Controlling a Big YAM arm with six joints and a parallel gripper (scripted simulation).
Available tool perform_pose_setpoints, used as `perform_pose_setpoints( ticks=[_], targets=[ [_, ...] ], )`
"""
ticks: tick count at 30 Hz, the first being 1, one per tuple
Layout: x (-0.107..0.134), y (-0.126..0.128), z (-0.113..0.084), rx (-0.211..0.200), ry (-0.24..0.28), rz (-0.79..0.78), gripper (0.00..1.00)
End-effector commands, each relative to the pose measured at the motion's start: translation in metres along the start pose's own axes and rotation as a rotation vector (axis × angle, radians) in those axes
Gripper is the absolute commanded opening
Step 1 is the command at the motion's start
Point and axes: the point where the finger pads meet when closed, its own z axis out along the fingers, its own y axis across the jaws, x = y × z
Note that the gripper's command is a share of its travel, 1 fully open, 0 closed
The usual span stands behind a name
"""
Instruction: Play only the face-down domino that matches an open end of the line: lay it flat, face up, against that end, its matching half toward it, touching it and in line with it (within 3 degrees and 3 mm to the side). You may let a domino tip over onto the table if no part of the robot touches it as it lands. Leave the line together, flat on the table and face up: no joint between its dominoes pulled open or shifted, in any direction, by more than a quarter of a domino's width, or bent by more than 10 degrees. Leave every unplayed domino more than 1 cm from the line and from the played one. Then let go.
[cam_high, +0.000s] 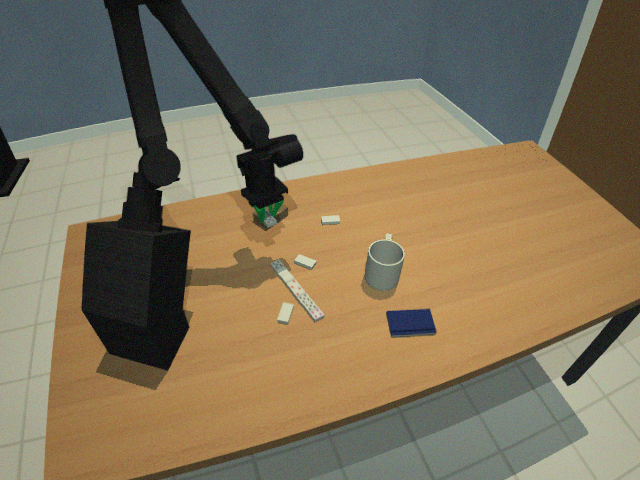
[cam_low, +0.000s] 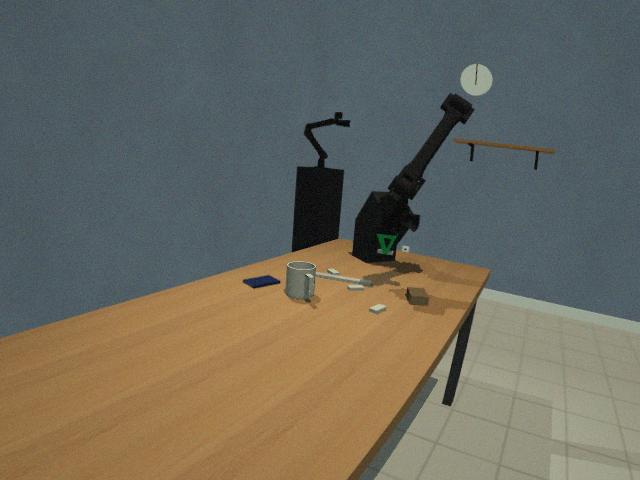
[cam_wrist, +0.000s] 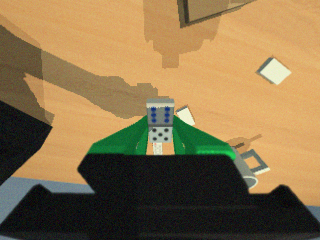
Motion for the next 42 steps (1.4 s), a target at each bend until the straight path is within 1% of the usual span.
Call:
perform_pose_setpoints(
  ticks=[1, 2, 11, 18, 19, 28, 35, 36, 42],
  targets=[
    [-0.004, -0.009, -0.004, 0.03, -0.001, -0.007, 0.23],
    [0.0, -0.002, -0.001, 0.006, 0.0, -0.002, 0.23],
    [-0.004, -0.006, -0.002, 0.022, -0.001, -0.001, 0.23],
    [-0.004, -0.006, -0.002, 0.022, -0.001, -0.001, 0.23],
    [-0.001, -0.002, 0.0, 0.004, 0.0, 0.003, 0.23],
    [-0.004, -0.002, -0.001, 0.015, -0.002, 0.001, 0.23],
    [-0.004, -0.002, -0.001, 0.015, -0.002, 0.001, 0.23],
    [-0.001, 0.002, 0.004, -0.001, 0.0, 0.006, 0.23],
    [-0.003, -0.001, 0.024, 0.007, -0.002, 0.003, 0.23]
  ],
)
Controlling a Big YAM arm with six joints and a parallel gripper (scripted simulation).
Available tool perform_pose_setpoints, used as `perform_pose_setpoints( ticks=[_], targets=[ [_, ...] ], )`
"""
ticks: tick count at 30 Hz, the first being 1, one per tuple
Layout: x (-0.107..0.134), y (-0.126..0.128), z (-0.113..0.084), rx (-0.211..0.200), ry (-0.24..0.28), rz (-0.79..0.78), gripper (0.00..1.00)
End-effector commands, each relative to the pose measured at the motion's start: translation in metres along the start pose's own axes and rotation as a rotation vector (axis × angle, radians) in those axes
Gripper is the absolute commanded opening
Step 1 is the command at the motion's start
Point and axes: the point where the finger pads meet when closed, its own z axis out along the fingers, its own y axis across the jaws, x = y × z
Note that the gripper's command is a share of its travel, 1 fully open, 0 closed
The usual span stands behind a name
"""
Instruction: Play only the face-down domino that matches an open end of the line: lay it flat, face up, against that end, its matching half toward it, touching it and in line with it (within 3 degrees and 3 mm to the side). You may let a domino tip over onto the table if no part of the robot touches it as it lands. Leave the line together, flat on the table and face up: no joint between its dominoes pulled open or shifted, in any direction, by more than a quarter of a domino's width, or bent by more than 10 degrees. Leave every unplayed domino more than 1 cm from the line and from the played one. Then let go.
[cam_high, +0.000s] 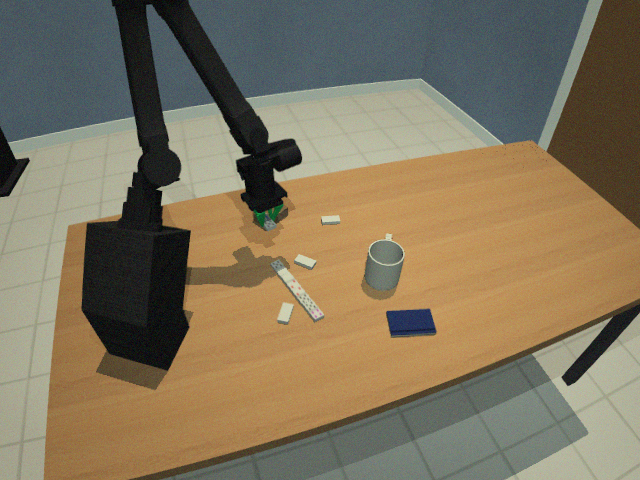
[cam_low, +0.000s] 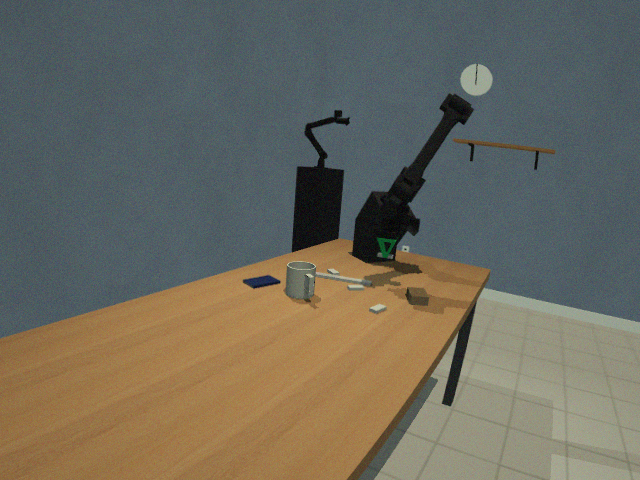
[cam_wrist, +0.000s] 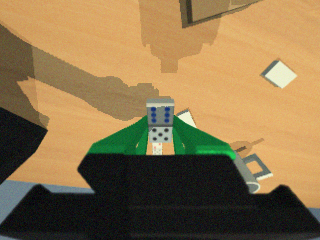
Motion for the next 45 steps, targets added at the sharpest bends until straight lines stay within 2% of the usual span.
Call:
perform_pose_setpoints(
  ticks=[1, 3, 10, 11, 20, 27, 28, 37, 44, 45],
  targets=[
    [-0.002, -0.002, 0.013, 0.004, -0.005, 0.01, 0.23],
    [-0.002, -0.003, 0.02, 0.007, -0.005, 0.009, 0.23],
    [-0.002, -0.003, 0.02, 0.007, -0.005, 0.009, 0.23],
    [-0.002, 0.001, 0.023, -0.007, -0.005, 0.002, 0.23],
    [-0.002, -0.002, 0.054, 0.004, -0.006, 0.018, 0.23],
    [-0.002, -0.002, 0.054, 0.004, -0.006, 0.018, 0.23],
    [-0.001, 0.006, 0.057, -0.015, -0.003, 0.012, 0.23],
    [-0.002, -0.001, 0.089, 0.006, -0.006, 0.021, 0.23],
    [-0.002, -0.001, 0.089, 0.006, -0.006, 0.021, 0.23],
    [-0.001, 0.003, 0.09, -0.007, -0.004, 0.013, 0.23]
  ],
)
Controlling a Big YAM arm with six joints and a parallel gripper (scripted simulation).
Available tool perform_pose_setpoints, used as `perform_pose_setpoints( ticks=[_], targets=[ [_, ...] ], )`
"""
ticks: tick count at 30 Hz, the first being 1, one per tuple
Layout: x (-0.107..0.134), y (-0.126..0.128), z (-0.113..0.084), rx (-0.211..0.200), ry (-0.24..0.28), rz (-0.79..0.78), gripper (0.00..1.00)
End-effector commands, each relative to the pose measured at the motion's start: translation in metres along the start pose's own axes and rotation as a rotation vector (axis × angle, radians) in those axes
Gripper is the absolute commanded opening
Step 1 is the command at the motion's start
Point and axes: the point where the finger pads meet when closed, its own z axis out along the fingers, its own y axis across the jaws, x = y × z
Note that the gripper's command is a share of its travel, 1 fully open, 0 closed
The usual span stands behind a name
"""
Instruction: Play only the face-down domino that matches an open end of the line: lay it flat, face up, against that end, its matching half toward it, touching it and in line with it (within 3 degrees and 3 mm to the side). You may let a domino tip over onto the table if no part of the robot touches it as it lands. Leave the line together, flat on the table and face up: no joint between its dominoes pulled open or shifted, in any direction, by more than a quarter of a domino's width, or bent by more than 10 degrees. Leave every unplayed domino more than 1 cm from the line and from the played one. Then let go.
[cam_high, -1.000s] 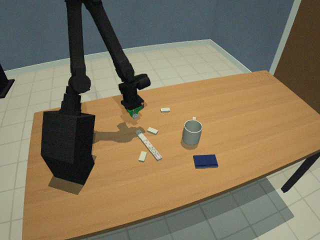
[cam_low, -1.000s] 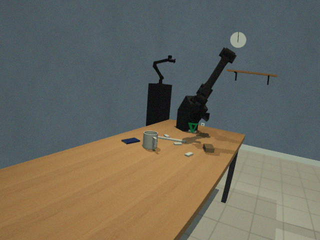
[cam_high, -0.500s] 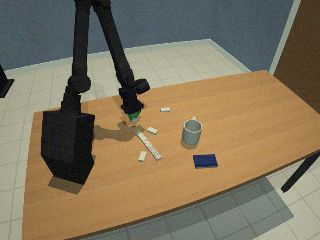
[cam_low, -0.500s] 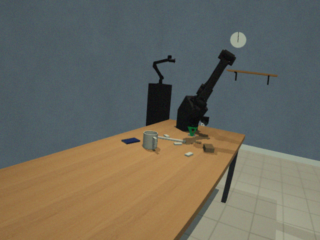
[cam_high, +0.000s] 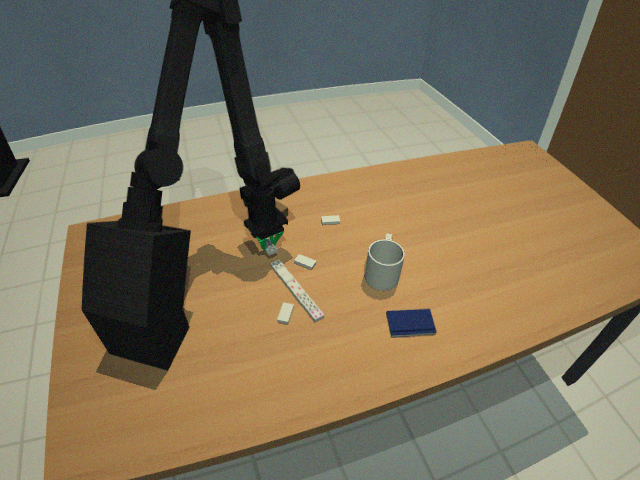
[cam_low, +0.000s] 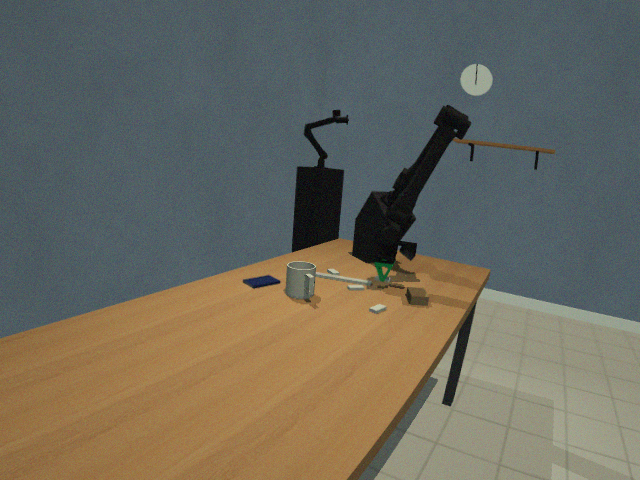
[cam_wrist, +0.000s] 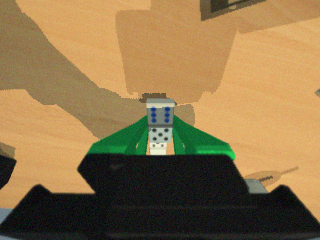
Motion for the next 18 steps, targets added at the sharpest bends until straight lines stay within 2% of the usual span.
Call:
perform_pose_setpoints(
  ticks=[1, 9, 18],
  targets=[
    [0.0, -0.001, 0.003, 0.003, 0.0, 0.0, 0.23],
    [0.0, -0.003, 0.02, 0.011, -0.002, 0.01, 0.23],
    [0.001, -0.001, 0.019, 0.004, 0.0, 0.004, 0.23]
  ],
)
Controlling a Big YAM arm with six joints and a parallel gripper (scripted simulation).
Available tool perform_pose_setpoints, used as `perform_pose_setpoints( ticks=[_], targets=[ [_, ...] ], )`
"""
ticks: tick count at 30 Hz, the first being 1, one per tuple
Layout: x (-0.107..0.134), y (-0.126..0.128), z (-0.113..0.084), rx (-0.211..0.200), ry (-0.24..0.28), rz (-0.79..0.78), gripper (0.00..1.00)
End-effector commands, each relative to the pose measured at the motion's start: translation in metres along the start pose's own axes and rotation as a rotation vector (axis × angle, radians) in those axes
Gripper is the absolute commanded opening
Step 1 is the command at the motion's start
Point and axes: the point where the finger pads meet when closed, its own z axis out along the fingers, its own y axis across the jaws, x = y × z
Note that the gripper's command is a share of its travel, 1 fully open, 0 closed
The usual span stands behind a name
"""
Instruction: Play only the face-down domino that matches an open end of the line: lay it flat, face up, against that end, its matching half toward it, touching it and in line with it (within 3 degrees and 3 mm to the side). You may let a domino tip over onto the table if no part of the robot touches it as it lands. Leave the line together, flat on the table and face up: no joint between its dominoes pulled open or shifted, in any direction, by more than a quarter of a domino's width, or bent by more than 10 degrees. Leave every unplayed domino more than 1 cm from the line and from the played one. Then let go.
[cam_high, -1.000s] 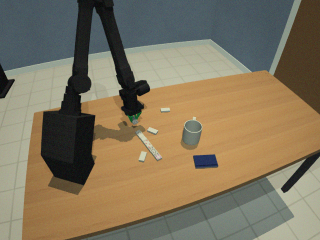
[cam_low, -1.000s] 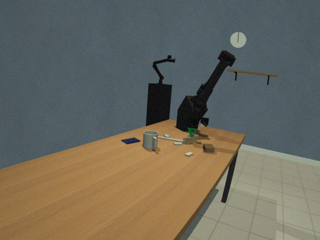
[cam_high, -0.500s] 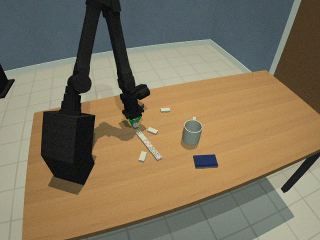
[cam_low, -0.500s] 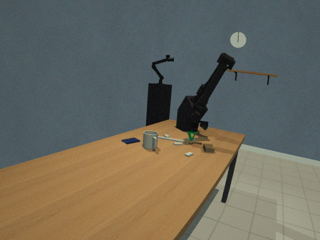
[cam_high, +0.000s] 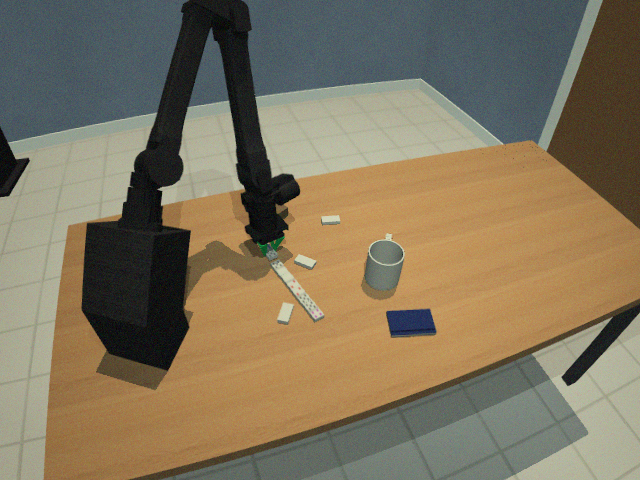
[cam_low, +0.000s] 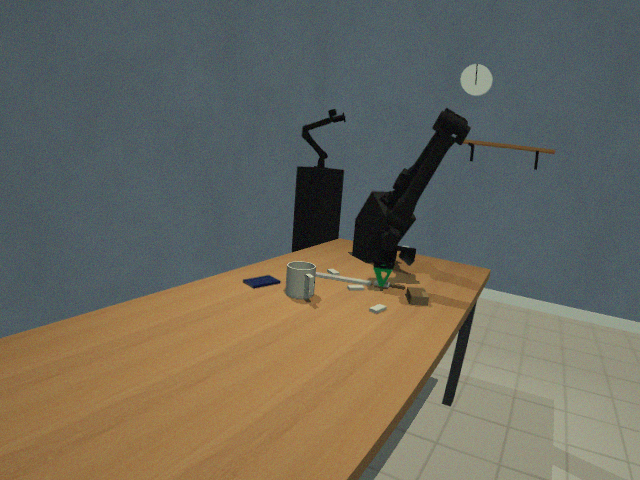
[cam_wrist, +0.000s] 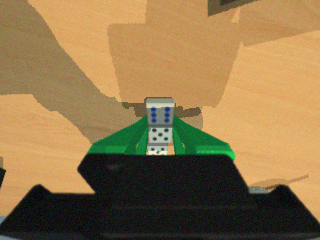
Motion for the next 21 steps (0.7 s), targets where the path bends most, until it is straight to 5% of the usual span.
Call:
perform_pose_setpoints(
  ticks=[1, 21],
  targets=[
    [-0.0001, -0.0006, -0.0004, 0.003, 0.0, 0.001, 0.23],
    [-0.0002, 0.0008, 0.0007, 0.001, -0.001, 0.003, 0.23]
  ],
)
